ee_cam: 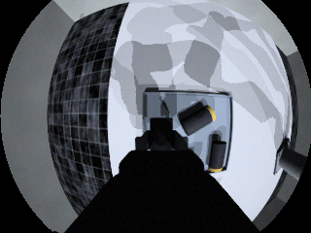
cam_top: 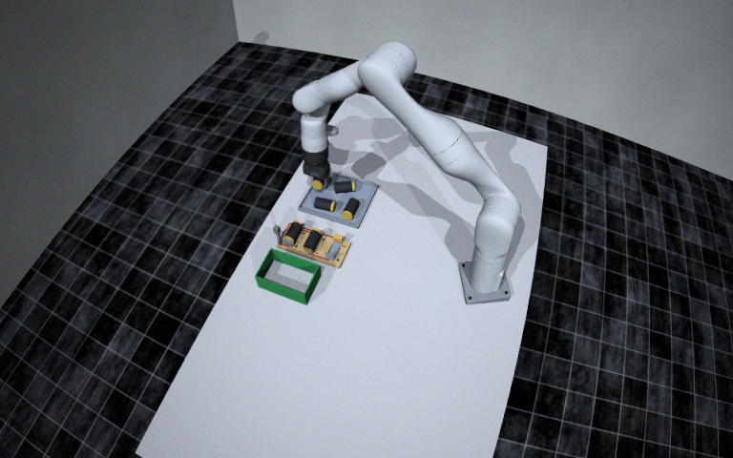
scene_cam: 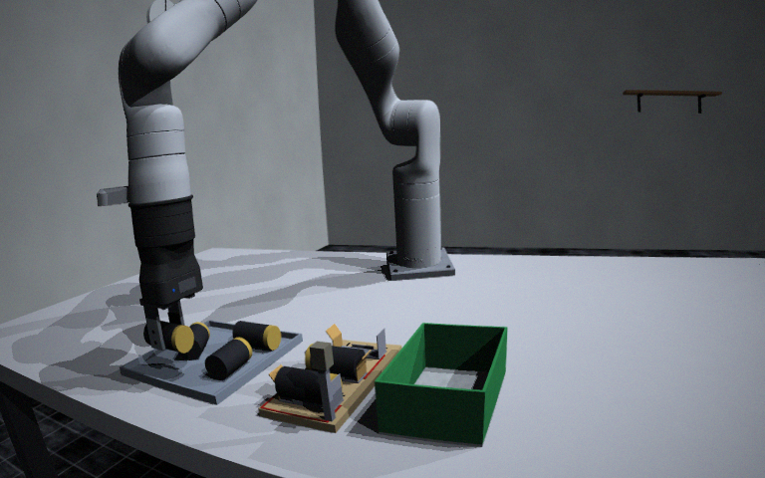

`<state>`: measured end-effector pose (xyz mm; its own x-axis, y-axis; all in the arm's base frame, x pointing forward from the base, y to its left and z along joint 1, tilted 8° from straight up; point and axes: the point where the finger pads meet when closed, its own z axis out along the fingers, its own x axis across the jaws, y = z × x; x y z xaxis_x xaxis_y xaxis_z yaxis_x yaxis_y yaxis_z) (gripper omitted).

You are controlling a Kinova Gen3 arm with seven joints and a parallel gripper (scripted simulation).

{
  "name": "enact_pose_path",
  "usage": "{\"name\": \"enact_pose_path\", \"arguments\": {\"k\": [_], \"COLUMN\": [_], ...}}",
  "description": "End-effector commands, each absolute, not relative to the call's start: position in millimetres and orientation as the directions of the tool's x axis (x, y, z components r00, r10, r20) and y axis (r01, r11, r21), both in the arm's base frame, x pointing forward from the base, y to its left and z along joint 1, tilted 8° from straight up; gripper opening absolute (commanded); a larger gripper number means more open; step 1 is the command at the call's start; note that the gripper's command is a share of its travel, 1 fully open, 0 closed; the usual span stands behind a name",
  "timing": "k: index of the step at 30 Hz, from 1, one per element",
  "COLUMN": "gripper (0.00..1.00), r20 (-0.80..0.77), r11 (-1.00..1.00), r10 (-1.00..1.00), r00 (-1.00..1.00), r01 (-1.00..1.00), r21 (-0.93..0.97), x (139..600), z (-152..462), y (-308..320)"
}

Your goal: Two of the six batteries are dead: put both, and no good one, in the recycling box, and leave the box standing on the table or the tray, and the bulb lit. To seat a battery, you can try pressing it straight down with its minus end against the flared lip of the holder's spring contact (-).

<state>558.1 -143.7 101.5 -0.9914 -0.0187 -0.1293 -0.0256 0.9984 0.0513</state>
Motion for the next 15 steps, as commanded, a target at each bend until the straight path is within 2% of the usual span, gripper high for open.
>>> {"name": "enact_pose_path", "arguments": {"k": [1,15], "gripper": [0.57,0.57], "r20": [-0.120,-0.120], "r11": [0.998,0.998], "r10": [-0.018,-0.018], "r00": [-0.993,-0.993], "r01": [-0.025,-0.025], "r21": [0.053,0.053], "x": [557,560], "z": [86,66], "y": [-143,-142]}}
